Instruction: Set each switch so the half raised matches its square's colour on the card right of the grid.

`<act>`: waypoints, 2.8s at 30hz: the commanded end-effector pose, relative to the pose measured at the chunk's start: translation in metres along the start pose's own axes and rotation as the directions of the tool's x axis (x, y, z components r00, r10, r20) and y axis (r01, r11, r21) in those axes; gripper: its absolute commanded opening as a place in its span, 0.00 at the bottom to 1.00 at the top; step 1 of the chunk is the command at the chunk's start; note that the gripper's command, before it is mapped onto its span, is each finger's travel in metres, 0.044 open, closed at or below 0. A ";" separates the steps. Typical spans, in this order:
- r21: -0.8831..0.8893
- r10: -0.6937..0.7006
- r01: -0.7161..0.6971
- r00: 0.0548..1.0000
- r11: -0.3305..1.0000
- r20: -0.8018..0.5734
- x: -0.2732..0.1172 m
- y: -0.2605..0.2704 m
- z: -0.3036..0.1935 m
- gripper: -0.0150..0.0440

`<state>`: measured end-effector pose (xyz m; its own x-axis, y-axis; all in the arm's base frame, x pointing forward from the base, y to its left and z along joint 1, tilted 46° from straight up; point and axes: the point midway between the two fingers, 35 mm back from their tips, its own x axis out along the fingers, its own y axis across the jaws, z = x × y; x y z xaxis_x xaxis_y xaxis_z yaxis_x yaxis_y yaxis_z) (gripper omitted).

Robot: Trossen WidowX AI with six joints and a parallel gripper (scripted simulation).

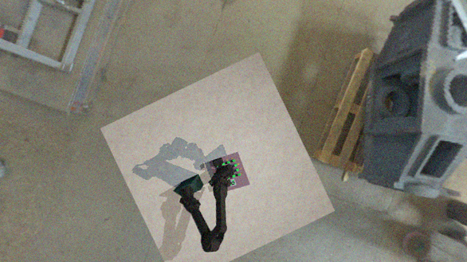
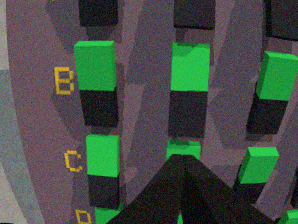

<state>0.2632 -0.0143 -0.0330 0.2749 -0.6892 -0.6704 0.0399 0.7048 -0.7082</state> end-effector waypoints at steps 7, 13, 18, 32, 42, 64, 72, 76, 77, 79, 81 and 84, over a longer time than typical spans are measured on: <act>-0.002 0.003 -0.003 1.000 1.000 0.007 -0.018 0.002 0.001 0.25; -0.006 0.000 0.000 1.000 1.000 0.026 -0.064 0.001 -0.002 0.25; -0.006 0.000 0.000 1.000 1.000 0.026 -0.064 -0.007 -0.002 0.25; -0.007 -0.004 0.004 1.000 1.000 0.001 -0.029 -0.034 0.000 0.25; -0.007 -0.005 0.005 1.000 1.000 0.001 -0.018 -0.035 0.000 0.25; -0.007 -0.005 0.005 1.000 1.000 0.001 -0.005 -0.035 0.000 0.25; -0.007 -0.005 0.005 1.000 1.000 0.001 -0.005 -0.035 0.000 0.25; -0.007 -0.005 0.005 1.000 1.000 0.001 -0.004 -0.035 0.000 0.25; -0.007 -0.005 0.005 1.000 1.000 0.001 -0.004 -0.035 0.000 0.25; -0.007 -0.005 0.005 1.000 1.000 0.001 -0.004 -0.035 0.000 0.25; -0.007 -0.005 0.005 1.000 1.000 0.001 -0.004 -0.035 0.000 0.25; -0.007 -0.005 0.005 1.000 1.000 0.001 -0.003 -0.035 0.000 0.25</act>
<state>0.2609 -0.0359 -0.0058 0.2750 -0.6918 -0.6677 0.0399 0.7021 -0.7110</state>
